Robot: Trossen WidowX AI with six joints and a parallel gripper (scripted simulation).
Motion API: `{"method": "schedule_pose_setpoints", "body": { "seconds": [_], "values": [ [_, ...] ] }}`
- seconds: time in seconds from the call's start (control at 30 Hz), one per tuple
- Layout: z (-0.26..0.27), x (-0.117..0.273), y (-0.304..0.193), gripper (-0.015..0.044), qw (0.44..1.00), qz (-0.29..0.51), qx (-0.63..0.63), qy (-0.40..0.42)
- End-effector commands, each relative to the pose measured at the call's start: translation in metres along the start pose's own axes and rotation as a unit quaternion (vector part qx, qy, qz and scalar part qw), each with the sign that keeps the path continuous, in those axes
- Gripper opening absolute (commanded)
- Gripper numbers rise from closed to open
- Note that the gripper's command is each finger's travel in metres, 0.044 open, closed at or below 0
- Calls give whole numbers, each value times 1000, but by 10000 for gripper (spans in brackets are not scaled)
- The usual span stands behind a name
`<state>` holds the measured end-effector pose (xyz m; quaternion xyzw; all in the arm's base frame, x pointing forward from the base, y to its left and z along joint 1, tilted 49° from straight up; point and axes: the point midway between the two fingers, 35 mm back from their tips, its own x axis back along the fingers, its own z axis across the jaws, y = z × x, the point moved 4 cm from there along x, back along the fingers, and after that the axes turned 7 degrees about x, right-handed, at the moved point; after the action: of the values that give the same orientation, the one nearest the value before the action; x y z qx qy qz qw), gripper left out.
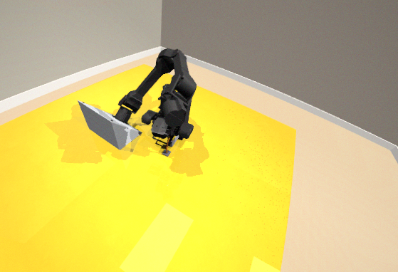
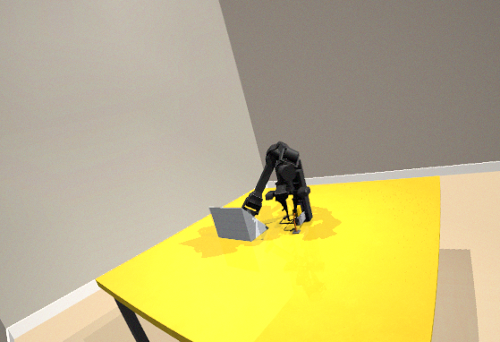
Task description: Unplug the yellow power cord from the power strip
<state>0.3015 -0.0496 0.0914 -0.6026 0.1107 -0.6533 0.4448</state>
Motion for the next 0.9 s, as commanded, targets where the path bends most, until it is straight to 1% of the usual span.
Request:
{"method": "schedule_pose_setpoints", "body": {
  "seconds": [0.0, 0.27, 0.87],
  "values": [
    [0, -2, -4, 160, 1000, 20, -21, 3],
    [0, -2, -6, 160, 1000, 20, -21, 3],
    [5, -1, -34, 160, 1000, 20, -22, 3]
  ]
}}
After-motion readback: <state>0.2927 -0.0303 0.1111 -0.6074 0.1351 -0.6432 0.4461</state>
